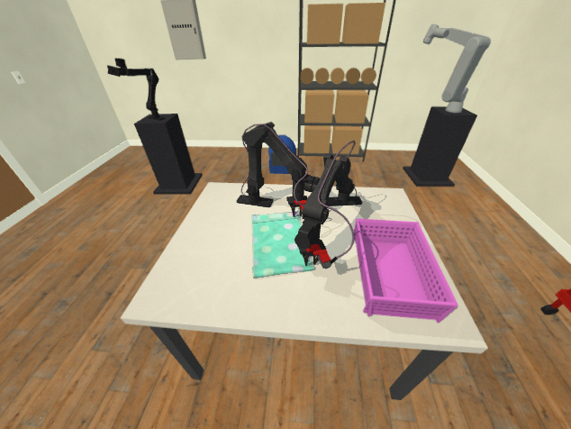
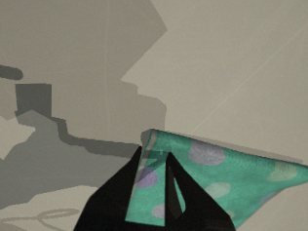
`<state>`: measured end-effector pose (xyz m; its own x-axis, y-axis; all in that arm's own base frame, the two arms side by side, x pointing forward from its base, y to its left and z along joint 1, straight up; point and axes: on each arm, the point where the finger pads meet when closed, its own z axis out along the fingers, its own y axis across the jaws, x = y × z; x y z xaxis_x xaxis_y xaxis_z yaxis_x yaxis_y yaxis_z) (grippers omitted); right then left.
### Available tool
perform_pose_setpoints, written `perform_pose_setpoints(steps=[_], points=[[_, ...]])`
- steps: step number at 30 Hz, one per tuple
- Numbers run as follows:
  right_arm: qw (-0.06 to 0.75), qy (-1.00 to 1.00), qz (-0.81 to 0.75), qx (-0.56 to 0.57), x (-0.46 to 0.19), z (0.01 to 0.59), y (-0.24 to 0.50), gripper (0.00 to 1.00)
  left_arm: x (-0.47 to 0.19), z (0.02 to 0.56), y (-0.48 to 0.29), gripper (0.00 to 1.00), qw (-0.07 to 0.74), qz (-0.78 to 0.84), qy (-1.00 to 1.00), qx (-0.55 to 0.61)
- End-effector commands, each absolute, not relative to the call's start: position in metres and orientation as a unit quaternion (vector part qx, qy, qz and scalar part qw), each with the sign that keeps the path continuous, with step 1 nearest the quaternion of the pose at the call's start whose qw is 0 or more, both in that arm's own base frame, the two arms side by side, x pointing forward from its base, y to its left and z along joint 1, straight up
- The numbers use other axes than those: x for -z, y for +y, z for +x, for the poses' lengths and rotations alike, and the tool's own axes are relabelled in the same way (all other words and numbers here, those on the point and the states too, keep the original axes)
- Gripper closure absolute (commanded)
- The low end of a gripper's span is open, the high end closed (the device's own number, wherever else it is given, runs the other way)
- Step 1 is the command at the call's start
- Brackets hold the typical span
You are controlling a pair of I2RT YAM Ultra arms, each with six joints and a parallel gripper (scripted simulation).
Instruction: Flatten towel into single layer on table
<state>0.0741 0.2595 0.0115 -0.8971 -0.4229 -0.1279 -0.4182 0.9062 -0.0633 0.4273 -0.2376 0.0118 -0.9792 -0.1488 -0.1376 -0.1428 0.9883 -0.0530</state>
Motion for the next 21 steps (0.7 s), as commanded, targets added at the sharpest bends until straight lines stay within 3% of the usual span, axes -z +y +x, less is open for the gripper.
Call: perform_pose_setpoints(steps=[1,9,10,14,15,17,18,20,21], points=[[0.072,0.974,-0.215,0.018,0.0030,0.0742,0.2556,0.66,-0.0042,0.4298,-0.2462,0.66,0.079,-0.073,0.994,0.021],[0.070,0.974,-0.215,0.017,0.0031,0.0734,0.2557,0.66,-0.0042,0.4290,-0.2479,0.66,0.076,-0.071,0.994,0.026],[0.070,0.974,-0.215,0.017,0.0031,0.0734,0.2557,0.66,-0.0042,0.4290,-0.2479,0.73,0.076,-0.071,0.994,0.026],[0.070,0.974,-0.215,0.017,0.0031,0.0734,0.2557,0.66,-0.0042,0.4304,-0.2451,0.73,0.078,-0.072,0.994,0.021],[0.070,0.974,-0.215,0.017,0.0031,0.0734,0.2557,0.76,-0.0084,0.4341,-0.2517,0.81,0.085,-0.073,0.993,0.027],[0.066,0.974,-0.215,0.016,0.0033,0.0720,0.2560,0.76,-0.0076,0.4337,-0.2508,0.81,0.085,-0.073,0.993,0.025],[0.069,0.974,-0.214,0.009,-0.0005,0.0779,0.2557,0.85,-0.0084,0.4348,-0.2536,0.89,0.088,-0.073,0.993,0.025],[0.066,0.974,-0.214,0.016,0.0033,0.0775,0.2538,0.85,-0.0069,0.4328,-0.2492,0.89,0.082,-0.075,0.994,0.021],[0.073,0.974,-0.213,0.001,-0.0050,0.0810,0.2553,0.95,-0.0090,0.4335,-0.2549,0.98,0.088,-0.073,0.993,0.022]])
